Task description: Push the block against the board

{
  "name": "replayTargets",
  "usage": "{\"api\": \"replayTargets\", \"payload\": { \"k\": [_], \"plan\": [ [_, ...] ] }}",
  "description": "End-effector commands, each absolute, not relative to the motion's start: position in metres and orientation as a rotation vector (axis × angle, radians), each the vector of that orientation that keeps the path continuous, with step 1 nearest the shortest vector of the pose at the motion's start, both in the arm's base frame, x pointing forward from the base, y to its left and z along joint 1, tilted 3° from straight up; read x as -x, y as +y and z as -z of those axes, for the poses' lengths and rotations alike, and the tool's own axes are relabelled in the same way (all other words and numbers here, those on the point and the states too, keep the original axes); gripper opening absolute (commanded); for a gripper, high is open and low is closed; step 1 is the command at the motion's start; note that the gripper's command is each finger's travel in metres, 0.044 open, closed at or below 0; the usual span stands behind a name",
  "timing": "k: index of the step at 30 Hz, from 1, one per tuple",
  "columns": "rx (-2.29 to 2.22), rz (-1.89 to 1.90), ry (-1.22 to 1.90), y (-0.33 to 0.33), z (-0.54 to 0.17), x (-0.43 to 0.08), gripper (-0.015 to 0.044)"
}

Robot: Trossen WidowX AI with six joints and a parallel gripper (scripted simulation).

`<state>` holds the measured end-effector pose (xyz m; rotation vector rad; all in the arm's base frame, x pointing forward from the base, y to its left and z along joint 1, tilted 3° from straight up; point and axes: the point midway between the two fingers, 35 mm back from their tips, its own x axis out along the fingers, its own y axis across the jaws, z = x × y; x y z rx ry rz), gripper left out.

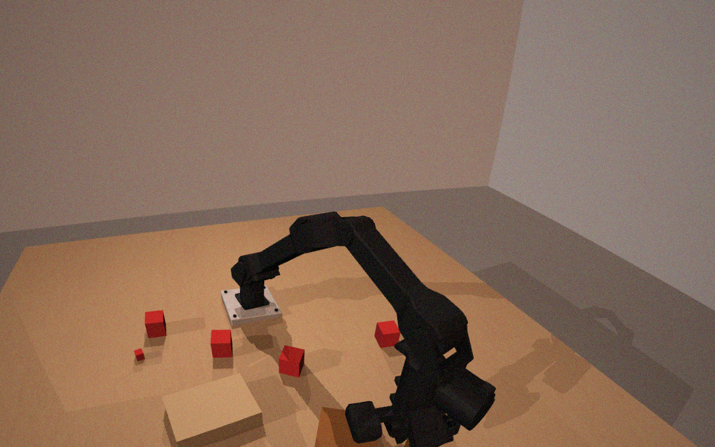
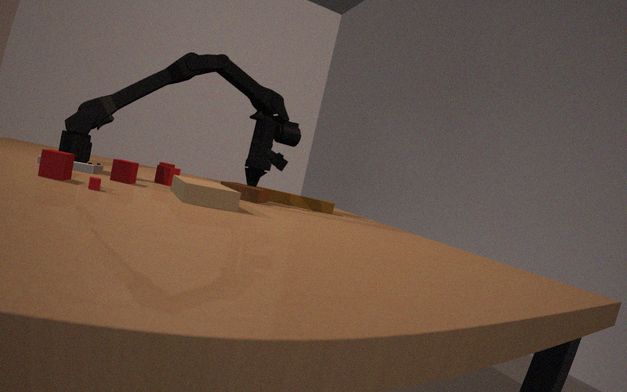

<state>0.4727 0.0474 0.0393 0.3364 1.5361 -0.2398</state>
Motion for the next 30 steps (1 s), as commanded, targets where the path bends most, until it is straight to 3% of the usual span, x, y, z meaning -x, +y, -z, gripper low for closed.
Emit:
{"api": "replayTargets", "payload": {
  "k": [1, 30],
  "plan": [
    [-0.332, 0.234, 1.538, 0.048, -0.039, -0.473, 0.0000],
    [-0.333, 0.233, 1.540, 0.057, -0.039, -0.451, 0.0000]
  ]
}}
